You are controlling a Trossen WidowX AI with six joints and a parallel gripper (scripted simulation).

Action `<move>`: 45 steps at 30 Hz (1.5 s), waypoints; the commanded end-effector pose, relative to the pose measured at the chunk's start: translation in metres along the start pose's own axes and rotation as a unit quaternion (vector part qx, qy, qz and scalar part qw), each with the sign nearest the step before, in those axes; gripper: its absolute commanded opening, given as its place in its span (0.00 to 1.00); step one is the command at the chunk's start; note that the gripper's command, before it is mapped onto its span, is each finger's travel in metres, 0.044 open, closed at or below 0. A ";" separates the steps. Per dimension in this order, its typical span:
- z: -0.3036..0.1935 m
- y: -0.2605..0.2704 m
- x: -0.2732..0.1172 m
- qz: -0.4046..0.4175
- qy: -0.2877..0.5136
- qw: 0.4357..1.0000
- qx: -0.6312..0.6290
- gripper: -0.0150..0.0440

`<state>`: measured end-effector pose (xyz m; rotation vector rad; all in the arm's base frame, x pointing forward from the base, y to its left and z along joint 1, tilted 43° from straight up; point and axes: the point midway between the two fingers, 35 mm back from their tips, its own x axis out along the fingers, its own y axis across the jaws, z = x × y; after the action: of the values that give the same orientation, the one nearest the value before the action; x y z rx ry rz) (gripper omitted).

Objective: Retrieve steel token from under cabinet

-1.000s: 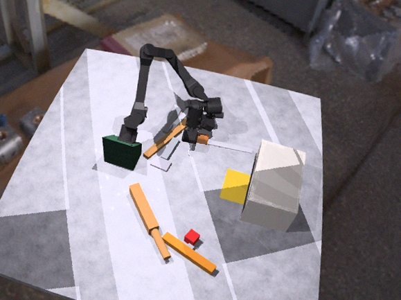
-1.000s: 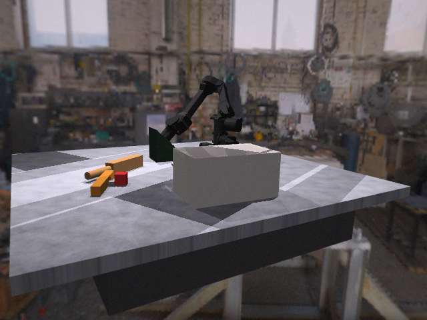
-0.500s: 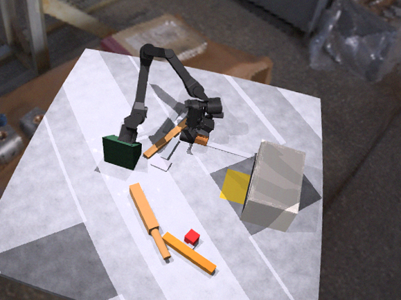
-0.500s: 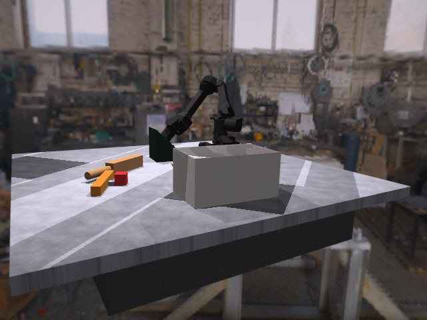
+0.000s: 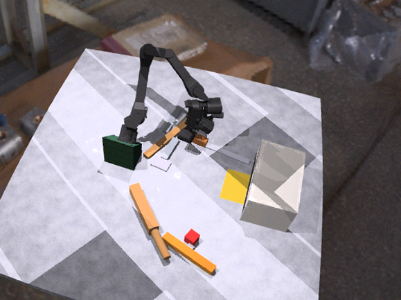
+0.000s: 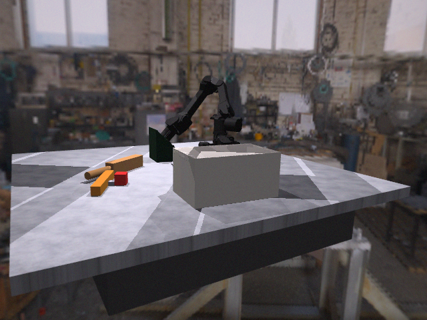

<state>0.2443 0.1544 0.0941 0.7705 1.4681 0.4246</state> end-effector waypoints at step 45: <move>-0.001 0.002 0.002 0.004 -0.002 1.000 0.023 0.50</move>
<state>0.2441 0.1578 0.0937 0.8129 1.4769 0.3955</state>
